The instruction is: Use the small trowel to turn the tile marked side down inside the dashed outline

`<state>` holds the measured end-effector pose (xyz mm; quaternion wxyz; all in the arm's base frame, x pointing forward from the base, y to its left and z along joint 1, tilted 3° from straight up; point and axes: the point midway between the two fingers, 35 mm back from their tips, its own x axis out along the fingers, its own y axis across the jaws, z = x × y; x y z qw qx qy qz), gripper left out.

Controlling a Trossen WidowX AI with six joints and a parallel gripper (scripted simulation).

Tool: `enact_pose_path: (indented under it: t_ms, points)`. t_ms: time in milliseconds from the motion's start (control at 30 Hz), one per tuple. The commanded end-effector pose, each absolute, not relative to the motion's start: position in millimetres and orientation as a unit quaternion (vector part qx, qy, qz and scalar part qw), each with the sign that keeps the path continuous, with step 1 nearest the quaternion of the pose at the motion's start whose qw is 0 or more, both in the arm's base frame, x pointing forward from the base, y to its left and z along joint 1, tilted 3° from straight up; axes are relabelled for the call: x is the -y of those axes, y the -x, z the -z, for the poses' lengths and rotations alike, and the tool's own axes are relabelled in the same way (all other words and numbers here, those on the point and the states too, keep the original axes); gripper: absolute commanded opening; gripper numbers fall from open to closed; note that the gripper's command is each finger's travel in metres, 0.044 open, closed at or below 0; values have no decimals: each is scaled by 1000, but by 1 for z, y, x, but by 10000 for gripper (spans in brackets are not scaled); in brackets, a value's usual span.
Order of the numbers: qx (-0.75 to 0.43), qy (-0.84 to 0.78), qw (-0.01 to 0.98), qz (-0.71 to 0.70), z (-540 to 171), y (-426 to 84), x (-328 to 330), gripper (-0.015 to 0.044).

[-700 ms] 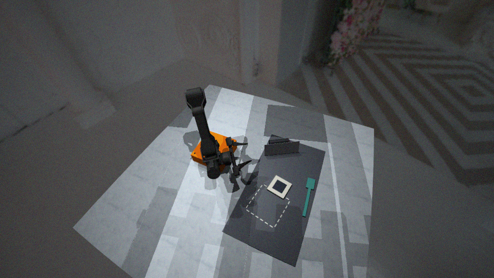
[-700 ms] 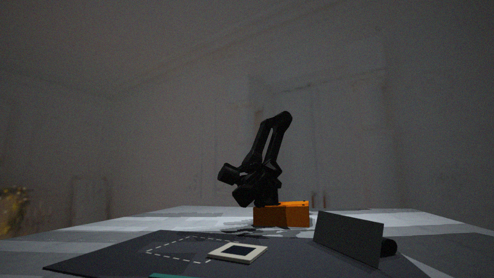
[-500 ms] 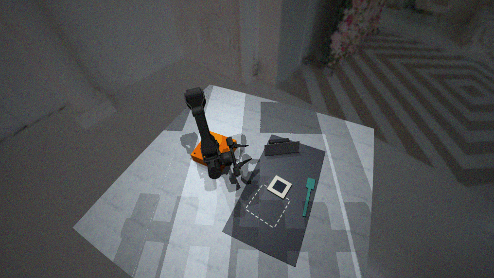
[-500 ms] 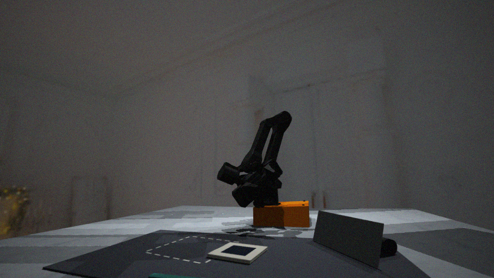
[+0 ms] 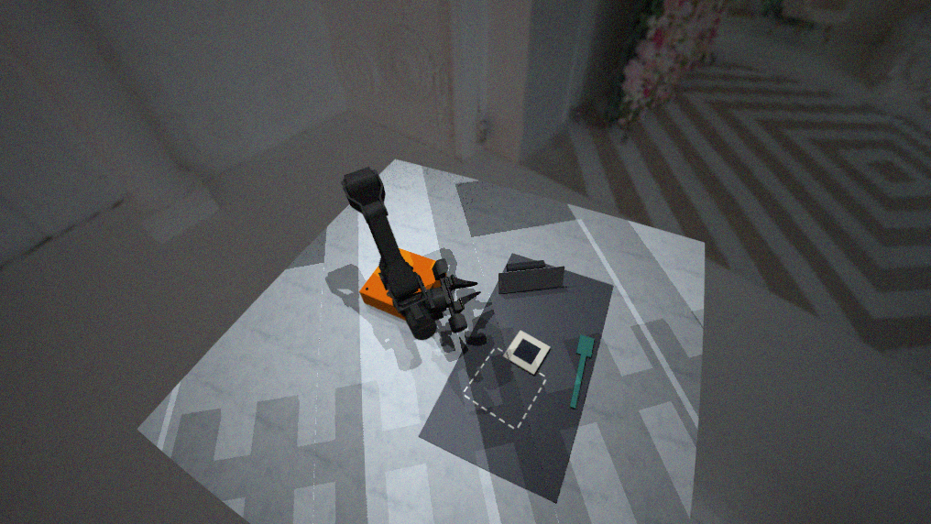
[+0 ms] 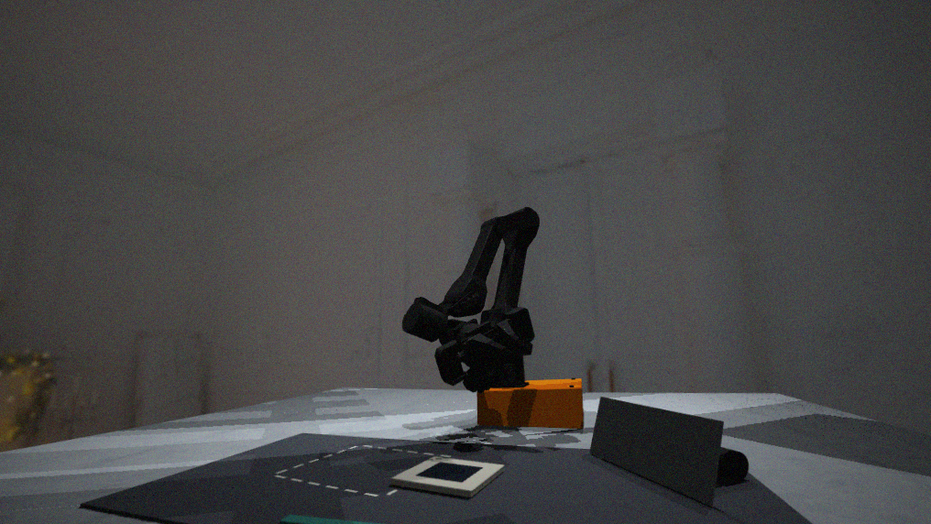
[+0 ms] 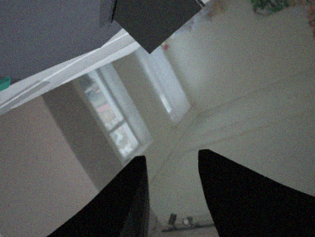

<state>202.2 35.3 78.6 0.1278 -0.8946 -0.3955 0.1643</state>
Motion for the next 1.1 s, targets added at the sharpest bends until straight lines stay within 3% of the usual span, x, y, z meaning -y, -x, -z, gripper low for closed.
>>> enact_pose_path:
  t_ms: [0, 1067]
  points:
    - [415, 889, 80, -175, -76, -208, -39, 100]
    - [572, 748, -279, -187, -54, -236, -83, 100]
